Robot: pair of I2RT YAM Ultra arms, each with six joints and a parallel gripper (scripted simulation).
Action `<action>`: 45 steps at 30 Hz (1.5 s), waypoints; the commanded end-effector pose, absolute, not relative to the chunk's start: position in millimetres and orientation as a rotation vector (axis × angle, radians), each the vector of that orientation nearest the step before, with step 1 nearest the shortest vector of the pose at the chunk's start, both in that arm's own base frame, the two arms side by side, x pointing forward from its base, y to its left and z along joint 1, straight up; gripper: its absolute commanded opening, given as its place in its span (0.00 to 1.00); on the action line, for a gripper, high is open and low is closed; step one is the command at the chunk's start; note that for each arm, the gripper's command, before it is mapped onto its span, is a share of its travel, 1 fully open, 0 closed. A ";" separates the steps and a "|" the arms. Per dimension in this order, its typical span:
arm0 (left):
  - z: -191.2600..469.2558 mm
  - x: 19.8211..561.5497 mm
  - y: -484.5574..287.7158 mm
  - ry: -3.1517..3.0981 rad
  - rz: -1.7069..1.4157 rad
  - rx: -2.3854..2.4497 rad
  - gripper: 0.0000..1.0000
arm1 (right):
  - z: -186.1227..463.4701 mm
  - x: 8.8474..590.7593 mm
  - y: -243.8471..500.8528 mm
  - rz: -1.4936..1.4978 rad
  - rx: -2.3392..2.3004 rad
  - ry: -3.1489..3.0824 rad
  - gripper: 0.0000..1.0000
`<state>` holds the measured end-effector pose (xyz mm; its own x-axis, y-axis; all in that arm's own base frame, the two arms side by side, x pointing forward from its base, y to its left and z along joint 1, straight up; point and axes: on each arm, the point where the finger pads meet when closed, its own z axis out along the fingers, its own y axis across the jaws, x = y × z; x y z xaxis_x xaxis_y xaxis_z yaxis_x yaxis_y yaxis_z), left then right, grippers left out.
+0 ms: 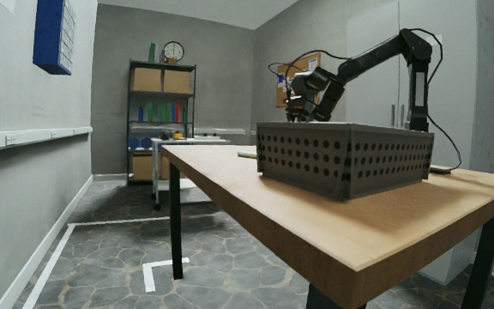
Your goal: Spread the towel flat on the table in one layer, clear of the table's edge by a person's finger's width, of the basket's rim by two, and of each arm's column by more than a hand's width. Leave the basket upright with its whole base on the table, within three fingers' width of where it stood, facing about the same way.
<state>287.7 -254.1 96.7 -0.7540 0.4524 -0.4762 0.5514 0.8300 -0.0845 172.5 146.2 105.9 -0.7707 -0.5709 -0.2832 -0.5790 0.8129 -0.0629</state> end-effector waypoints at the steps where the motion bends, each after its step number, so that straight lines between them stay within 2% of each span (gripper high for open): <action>1: 92.6 312.2 -240.0 2.630 -0.294 0.576 0.34 | 101.3 147.5 153.8 -0.039 -0.932 2.813 0.34; 8: 71.0 352.6 -200.9 2.737 -0.237 0.275 0.34 | 72.0 93.3 169.3 -0.095 -0.969 2.846 0.34; 14: 58.6 375.3 -178.9 2.785 -0.206 0.099 0.34 | 66.0 68.9 194.3 -0.046 -0.956 2.822 0.34; 20: 56.9 374.7 -183.2 2.840 -0.164 -0.143 0.34 | 57.4 26.4 225.7 -0.004 -0.950 2.814 0.34; 36: 56.7 375.3 -180.6 2.871 -0.045 -0.795 0.34 | 59.0 24.6 223.6 -0.009 -0.951 2.815 0.34; 45: 56.7 375.5 -180.0 2.870 -0.045 -0.798 0.34 | 59.0 24.6 223.6 -0.009 -0.955 2.813 0.34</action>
